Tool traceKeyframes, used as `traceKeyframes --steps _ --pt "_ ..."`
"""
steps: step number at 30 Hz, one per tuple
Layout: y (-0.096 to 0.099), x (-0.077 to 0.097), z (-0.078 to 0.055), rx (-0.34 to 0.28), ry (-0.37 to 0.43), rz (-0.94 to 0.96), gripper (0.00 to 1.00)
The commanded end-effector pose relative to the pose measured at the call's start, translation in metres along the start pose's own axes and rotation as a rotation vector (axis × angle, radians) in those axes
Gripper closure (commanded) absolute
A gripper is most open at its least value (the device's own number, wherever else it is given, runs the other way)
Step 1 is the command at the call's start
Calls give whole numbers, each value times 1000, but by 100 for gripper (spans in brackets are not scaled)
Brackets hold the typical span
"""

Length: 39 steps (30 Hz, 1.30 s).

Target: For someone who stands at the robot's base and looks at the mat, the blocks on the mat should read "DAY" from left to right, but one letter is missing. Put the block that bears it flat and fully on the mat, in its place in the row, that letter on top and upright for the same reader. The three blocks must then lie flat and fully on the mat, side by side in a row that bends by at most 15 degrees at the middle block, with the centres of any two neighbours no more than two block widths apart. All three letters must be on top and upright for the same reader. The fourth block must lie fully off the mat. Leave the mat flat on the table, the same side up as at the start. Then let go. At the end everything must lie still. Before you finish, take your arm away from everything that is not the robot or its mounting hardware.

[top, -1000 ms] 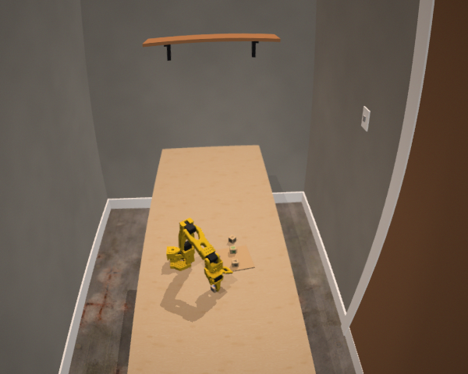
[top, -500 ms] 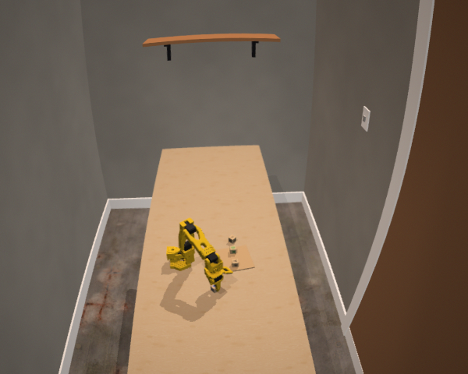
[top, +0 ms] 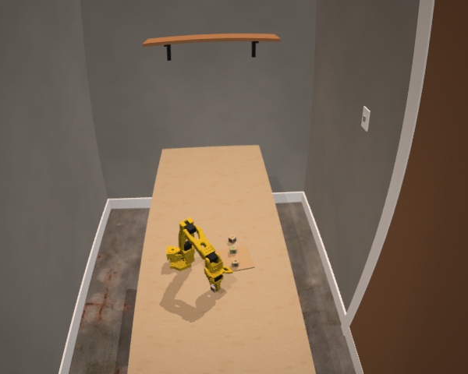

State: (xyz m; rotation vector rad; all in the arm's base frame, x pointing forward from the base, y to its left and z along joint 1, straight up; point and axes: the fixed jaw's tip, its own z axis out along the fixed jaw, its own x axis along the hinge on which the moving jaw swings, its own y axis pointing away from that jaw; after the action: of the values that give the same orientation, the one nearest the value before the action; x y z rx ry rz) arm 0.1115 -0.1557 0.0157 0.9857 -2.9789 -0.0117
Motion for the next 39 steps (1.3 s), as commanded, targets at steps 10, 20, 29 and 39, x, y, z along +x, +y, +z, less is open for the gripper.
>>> traceKeyframes --steps 10,20,29,39 --pt "-9 -1 -37 61 -1 0 100" --pt "-6 -1 -56 61 -1 0 100" --pt "-6 -2 -56 61 -1 -6 100" --pt "-3 -35 -55 61 -5 -172 100"
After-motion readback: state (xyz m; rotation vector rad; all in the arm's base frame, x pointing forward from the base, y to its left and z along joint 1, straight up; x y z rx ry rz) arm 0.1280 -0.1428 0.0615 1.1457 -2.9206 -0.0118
